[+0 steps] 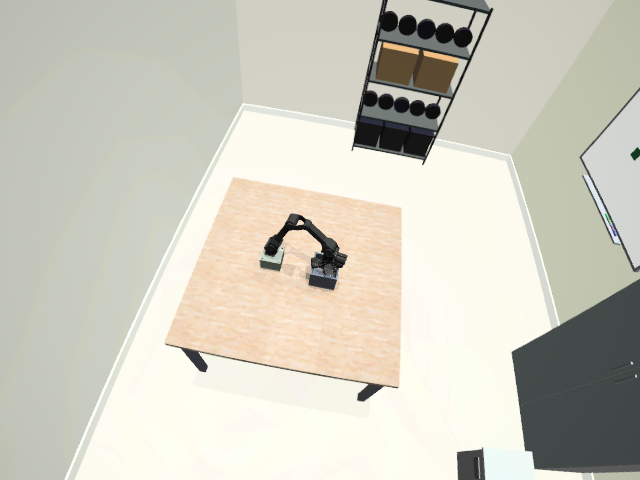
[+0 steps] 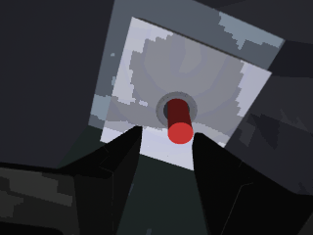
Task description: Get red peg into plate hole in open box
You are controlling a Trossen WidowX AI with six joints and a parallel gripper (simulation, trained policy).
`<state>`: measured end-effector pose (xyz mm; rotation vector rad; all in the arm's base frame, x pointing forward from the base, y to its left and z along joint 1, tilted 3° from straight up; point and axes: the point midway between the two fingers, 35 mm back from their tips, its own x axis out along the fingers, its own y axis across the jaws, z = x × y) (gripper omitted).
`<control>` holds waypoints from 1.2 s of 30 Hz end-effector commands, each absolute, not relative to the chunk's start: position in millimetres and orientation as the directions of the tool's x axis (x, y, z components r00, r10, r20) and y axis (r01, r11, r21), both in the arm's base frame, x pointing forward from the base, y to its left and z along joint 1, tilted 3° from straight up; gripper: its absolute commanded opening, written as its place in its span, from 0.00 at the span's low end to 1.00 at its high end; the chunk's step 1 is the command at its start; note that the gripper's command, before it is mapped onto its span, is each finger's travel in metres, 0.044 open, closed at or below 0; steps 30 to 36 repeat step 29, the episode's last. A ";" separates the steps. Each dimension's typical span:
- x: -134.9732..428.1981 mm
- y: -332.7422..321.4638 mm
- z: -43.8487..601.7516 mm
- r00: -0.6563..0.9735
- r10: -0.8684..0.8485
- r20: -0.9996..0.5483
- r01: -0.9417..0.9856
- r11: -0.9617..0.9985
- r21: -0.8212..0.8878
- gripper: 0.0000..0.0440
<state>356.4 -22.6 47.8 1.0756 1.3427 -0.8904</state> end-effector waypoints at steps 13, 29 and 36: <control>369.1 -29.1 78.5 0.094 0.239 -0.966 0.954 0.254 0.156 0.46; 388.0 -44.4 109.6 0.179 0.318 -0.931 0.938 0.230 0.259 0.39; 388.0 -44.4 109.6 0.179 0.318 -0.931 0.938 0.230 0.259 0.39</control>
